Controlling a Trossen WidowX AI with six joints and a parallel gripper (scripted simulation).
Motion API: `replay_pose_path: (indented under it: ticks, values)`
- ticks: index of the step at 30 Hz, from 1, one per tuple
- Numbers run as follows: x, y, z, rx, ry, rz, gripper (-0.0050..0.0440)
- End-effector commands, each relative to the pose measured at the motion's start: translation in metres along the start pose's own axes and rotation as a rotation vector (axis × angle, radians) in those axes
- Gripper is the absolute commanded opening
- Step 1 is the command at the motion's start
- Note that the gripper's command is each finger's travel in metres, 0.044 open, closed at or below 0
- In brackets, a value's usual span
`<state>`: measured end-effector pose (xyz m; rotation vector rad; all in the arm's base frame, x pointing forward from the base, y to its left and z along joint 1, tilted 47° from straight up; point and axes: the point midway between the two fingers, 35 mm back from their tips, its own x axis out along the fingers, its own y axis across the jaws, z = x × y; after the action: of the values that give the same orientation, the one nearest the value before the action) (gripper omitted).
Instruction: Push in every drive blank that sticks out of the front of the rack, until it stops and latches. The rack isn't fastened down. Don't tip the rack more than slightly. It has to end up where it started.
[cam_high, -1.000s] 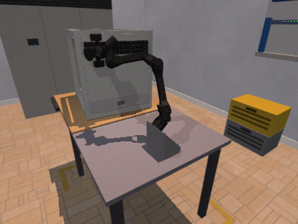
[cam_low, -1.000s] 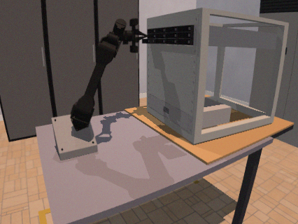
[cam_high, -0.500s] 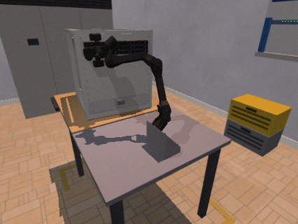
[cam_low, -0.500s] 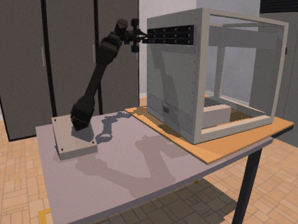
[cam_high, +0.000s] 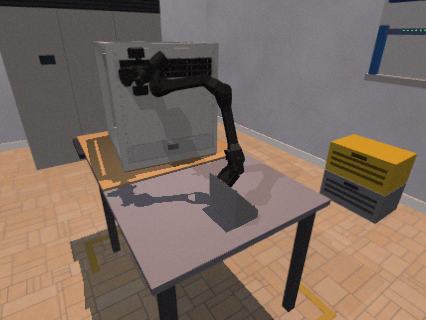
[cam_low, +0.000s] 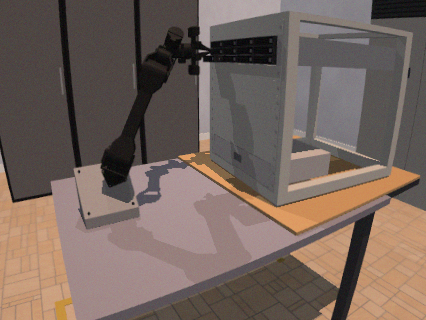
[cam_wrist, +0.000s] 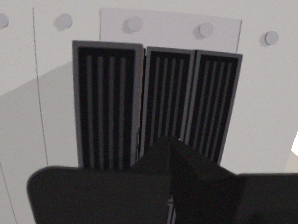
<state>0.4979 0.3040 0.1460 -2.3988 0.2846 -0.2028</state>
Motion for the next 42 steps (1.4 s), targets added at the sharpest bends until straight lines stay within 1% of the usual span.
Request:
replay_pose_path:
  ticks: [1,42]
  values:
    - [0.0028,-0.0072,-0.0045,0.021,0.008,-0.008,-0.005]
    - [0.0088,-0.0068,-0.005,0.021,0.008,-0.008,-0.005]
